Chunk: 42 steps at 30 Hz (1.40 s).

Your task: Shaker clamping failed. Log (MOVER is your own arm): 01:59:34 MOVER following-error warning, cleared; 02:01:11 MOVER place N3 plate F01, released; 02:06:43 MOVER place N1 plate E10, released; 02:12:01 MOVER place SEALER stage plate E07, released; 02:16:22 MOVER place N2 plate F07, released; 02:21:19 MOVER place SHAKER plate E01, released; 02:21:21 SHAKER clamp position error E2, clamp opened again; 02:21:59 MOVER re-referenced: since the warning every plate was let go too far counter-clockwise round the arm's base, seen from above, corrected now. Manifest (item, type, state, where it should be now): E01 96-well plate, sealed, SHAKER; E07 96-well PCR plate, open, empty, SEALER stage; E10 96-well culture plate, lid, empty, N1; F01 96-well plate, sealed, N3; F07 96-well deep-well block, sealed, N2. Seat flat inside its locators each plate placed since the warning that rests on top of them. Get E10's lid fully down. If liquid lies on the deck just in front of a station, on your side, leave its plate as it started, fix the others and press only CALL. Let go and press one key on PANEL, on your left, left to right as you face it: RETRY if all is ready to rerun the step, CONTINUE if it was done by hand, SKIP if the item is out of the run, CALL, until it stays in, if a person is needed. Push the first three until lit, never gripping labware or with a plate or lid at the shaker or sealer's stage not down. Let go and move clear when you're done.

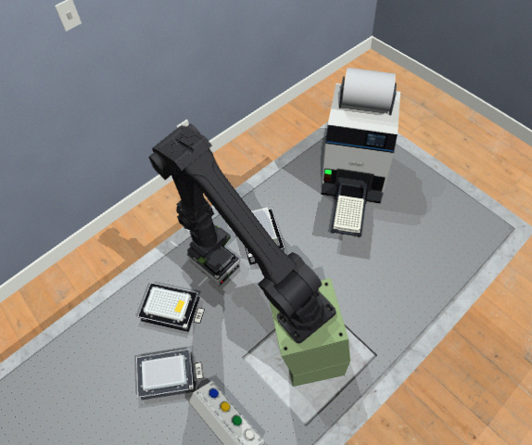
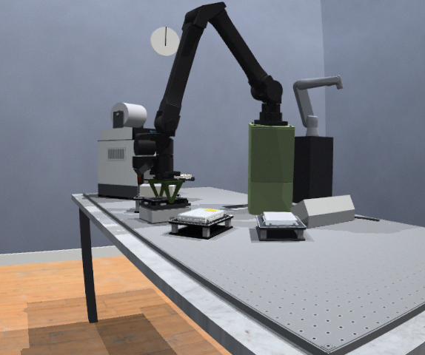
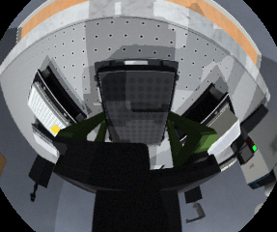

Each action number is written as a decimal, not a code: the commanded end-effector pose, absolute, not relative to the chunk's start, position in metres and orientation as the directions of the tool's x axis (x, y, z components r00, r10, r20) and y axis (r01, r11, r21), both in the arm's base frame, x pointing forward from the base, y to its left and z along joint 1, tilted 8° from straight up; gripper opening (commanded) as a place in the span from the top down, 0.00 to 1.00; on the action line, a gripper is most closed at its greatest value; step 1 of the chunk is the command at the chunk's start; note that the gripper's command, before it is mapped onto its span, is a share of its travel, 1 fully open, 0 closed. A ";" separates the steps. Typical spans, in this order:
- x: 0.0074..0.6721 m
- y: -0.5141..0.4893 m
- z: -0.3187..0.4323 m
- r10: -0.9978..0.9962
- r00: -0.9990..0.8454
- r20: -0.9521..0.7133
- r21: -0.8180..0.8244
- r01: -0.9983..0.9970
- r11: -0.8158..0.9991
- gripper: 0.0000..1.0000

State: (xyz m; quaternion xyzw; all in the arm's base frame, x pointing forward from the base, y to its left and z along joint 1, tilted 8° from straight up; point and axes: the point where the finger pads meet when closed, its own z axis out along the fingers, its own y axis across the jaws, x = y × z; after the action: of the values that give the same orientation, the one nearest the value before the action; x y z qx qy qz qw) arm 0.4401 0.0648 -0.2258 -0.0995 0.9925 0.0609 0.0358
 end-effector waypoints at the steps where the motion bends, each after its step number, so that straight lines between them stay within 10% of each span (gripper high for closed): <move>1: 0.451 0.070 -0.230 -0.194 -0.976 -0.101 0.110 -0.205 0.973 1.00; 42: 0.447 0.070 -0.232 -0.195 -0.976 -0.096 0.111 -0.205 0.972 1.00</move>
State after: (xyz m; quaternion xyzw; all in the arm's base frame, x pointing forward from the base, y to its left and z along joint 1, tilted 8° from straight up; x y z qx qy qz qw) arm 0.4408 0.0651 -0.2270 -0.0997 0.9925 0.0605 0.0363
